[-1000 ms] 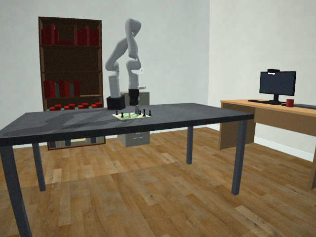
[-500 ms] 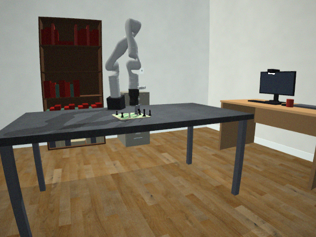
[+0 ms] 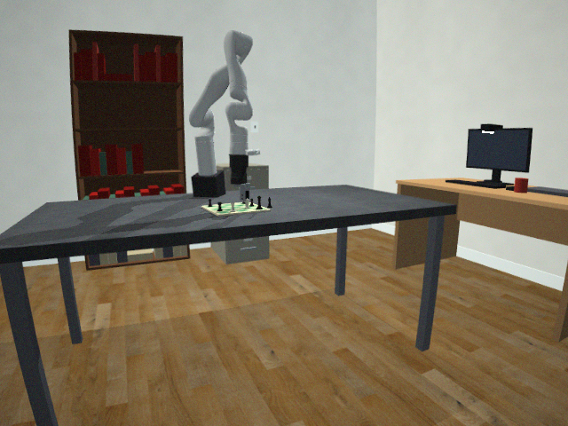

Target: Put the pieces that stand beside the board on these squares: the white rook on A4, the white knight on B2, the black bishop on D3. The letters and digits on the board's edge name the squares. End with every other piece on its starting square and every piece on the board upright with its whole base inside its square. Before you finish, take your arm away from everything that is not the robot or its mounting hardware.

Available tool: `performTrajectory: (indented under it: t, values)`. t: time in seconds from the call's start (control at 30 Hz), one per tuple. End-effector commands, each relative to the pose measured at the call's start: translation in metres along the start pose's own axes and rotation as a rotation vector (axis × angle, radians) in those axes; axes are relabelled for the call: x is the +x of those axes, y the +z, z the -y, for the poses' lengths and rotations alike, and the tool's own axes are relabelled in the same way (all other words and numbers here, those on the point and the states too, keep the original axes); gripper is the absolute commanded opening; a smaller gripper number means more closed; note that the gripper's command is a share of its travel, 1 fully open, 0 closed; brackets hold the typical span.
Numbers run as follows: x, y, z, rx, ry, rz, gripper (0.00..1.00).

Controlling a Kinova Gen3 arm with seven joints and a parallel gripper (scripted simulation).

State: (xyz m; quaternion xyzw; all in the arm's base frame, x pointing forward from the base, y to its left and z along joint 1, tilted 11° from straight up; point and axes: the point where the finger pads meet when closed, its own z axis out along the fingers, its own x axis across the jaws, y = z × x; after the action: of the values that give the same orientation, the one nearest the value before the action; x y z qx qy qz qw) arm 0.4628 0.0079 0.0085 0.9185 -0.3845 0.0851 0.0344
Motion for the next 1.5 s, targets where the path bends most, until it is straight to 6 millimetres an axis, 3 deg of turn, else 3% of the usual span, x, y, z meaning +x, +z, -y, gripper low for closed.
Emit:
performTrajectory:
  t: [0.0, 0.3, 0.47, 0.67, 0.7, 1.47]
  values:
    - [0.0, -0.016, 0.009, 0.02, -0.009, -0.009, 0.73]
    - [-0.001, -0.056, 0.008, 0.02, -0.009, -0.009, 0.73]
    - [-0.001, -0.069, 0.008, 0.02, -0.009, -0.009, 0.73]
    - [-0.001, -0.07, 0.008, 0.02, -0.009, -0.009, 0.73]
    - [-0.001, -0.07, 0.008, 0.02, -0.009, -0.009, 1.0]
    - [-0.001, -0.07, 0.008, 0.02, -0.005, -0.008, 1.0]
